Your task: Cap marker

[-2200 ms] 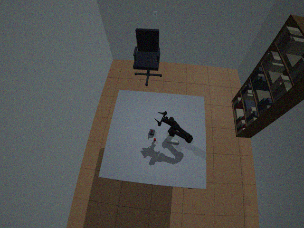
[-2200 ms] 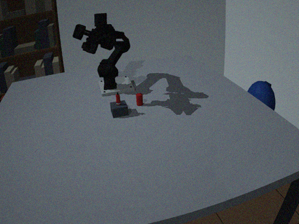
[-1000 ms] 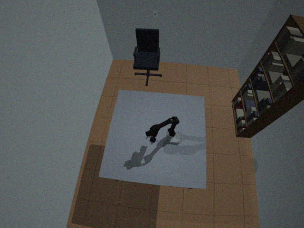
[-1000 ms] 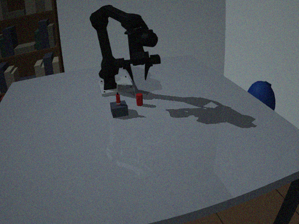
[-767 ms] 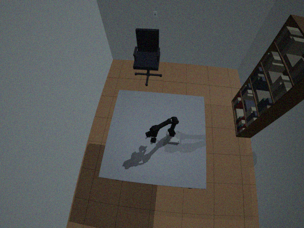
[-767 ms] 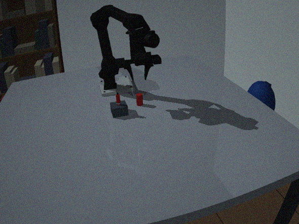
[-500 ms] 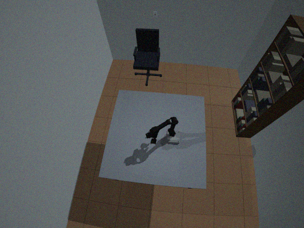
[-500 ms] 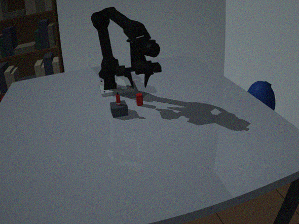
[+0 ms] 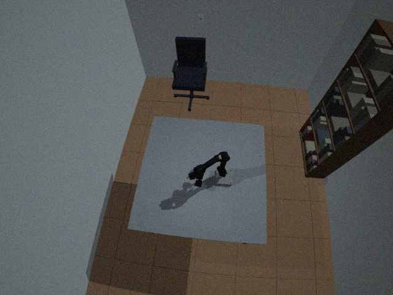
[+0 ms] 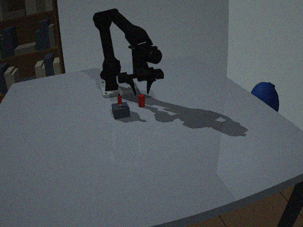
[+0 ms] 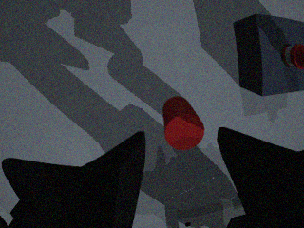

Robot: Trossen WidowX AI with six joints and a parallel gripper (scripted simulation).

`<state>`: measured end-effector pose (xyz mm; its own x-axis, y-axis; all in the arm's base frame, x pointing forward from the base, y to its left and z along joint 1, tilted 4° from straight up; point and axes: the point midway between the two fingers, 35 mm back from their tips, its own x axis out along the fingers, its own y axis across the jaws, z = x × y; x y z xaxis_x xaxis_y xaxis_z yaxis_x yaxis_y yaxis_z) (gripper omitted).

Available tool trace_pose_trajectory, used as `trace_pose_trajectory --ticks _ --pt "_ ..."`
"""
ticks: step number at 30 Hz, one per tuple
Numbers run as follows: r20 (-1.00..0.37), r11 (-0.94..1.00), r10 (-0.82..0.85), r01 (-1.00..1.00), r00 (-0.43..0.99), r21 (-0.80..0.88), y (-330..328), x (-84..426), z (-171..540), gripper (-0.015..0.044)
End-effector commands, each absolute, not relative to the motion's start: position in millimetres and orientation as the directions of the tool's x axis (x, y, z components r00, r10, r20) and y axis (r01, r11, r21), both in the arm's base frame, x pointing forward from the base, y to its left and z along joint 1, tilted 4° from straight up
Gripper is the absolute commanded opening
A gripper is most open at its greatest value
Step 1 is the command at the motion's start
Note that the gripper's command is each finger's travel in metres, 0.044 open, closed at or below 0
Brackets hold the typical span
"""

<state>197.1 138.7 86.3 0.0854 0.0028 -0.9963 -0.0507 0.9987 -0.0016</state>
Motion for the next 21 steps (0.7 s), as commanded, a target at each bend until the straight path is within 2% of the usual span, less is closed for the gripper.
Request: trace_pose_trajectory --ticks 1,21 --pt "-0.996 0.998 -0.002 -0.055 0.087 -0.007 137.9 198.1 79.8 0.0241" --pt "-0.996 0.998 -0.003 -0.055 0.087 -0.008 136.7 199.9 47.9 0.0241"
